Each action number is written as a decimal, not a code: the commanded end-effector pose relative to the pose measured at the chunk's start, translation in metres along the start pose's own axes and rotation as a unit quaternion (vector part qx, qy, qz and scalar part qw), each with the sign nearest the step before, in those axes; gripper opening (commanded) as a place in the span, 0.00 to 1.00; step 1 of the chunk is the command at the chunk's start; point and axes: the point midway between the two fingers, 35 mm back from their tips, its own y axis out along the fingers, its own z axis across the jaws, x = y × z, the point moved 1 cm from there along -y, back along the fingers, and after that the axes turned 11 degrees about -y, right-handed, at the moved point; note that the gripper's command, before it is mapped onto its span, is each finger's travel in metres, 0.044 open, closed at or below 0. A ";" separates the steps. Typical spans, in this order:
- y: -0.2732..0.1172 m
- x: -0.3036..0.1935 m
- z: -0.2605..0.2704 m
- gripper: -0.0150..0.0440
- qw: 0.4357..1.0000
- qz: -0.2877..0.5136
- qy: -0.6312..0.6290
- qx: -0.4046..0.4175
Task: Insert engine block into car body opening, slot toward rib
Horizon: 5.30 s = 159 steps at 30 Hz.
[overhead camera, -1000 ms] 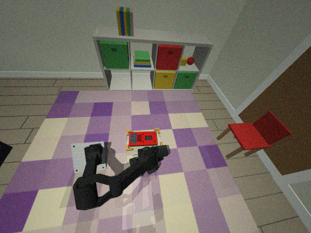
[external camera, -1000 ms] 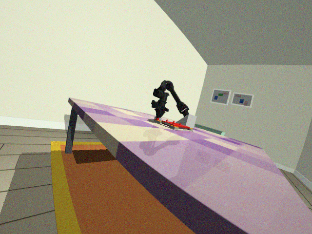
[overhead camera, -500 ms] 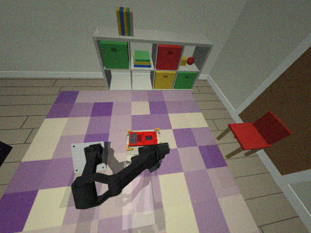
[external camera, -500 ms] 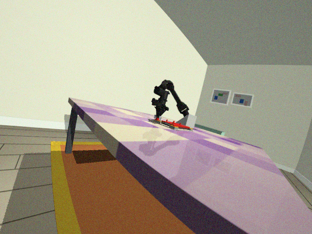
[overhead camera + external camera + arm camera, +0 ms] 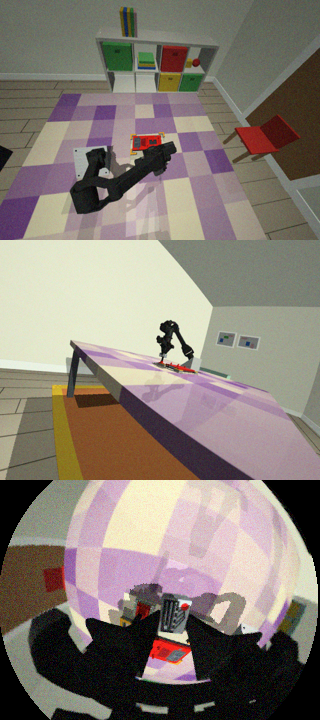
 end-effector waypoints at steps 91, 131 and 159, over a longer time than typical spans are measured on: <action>0.012 -0.149 0.090 0.25 0.795 0.010 -0.606 -0.016; 0.012 -0.150 0.092 0.52 0.803 0.010 -0.596 -0.016; 0.016 -0.150 0.091 0.52 0.802 0.010 -0.597 -0.016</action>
